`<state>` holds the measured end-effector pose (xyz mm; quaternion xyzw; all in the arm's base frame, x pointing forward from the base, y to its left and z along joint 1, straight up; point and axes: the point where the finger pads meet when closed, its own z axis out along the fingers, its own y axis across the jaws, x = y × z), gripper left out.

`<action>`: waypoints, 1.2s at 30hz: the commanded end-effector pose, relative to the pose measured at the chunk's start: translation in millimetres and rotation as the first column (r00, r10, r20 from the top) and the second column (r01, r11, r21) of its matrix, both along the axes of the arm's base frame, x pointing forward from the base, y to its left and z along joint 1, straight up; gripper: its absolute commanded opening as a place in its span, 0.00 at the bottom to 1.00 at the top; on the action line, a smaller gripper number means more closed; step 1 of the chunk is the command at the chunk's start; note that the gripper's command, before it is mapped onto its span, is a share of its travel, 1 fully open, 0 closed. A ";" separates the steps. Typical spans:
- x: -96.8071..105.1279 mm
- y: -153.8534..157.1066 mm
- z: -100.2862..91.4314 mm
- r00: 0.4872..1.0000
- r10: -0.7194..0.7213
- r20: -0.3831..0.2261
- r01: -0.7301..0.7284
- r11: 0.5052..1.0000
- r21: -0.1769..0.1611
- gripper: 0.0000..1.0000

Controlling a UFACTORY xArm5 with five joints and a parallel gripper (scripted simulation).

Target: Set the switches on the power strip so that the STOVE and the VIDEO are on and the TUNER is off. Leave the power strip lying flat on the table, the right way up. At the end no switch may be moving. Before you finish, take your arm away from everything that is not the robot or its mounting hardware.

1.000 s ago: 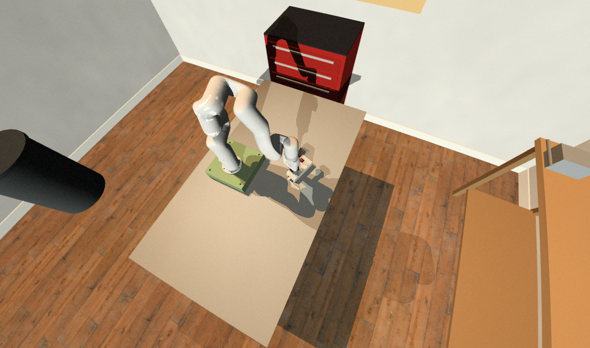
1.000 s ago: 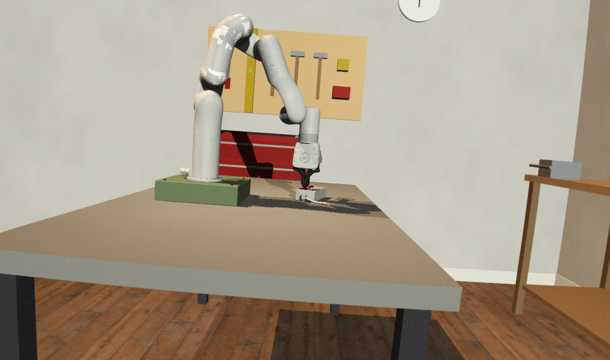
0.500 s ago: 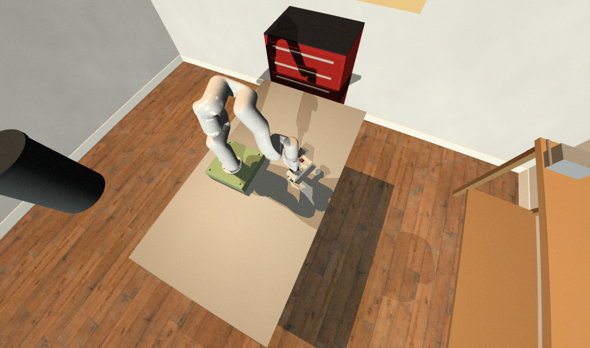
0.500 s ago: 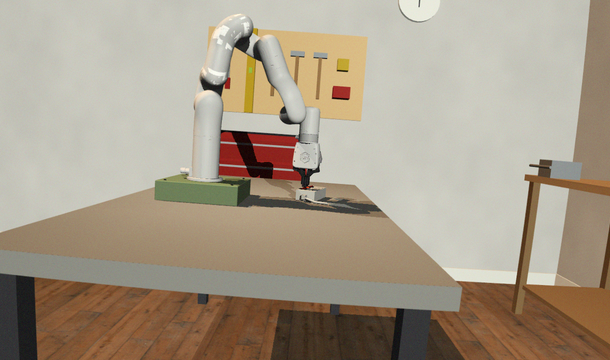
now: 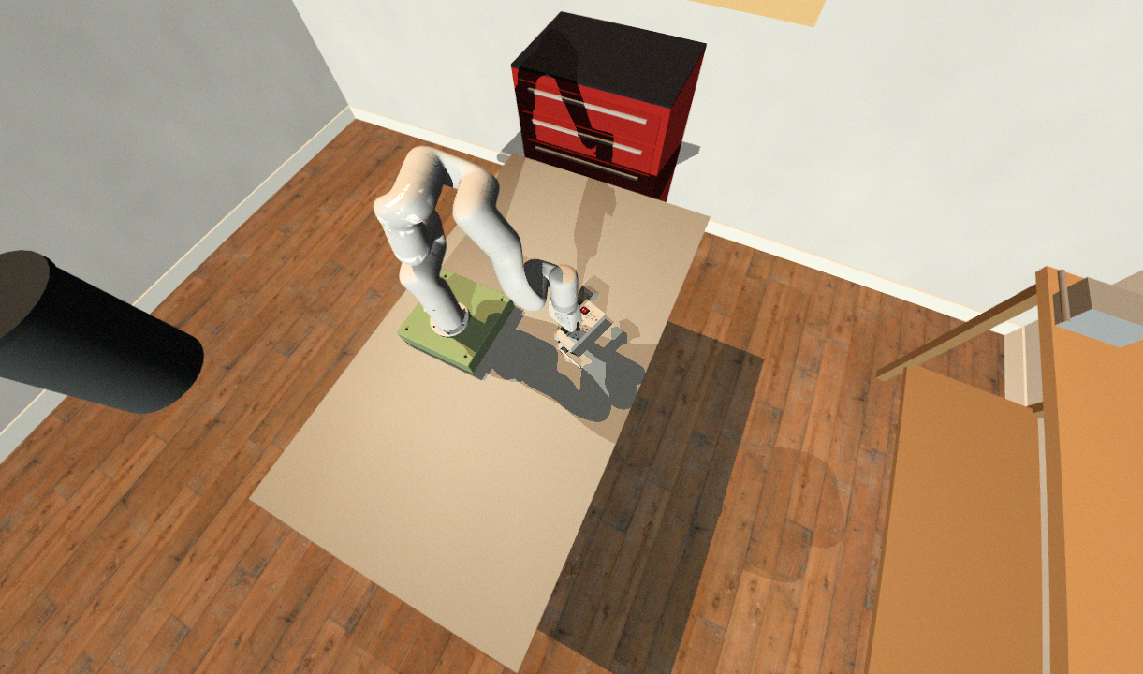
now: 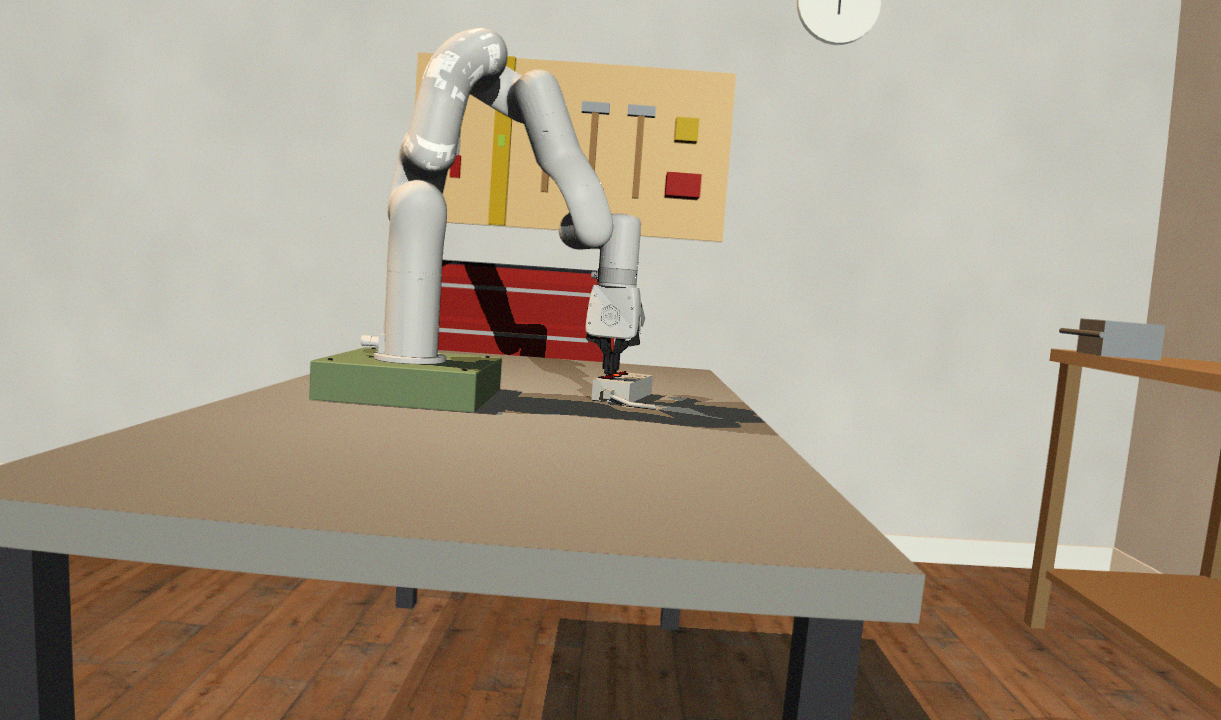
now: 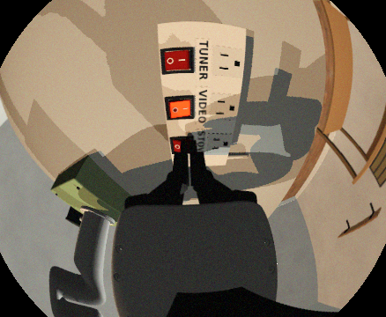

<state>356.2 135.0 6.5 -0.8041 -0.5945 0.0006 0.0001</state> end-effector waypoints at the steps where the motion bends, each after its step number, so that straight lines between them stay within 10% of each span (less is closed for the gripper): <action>1: 1.1 0.4 -0.4 1.000 0.000 0.003 0.000 1.000 0.001 0.00; 36: 1.0 0.4 -7.1 1.000 0.000 0.003 0.000 1.000 0.001 0.00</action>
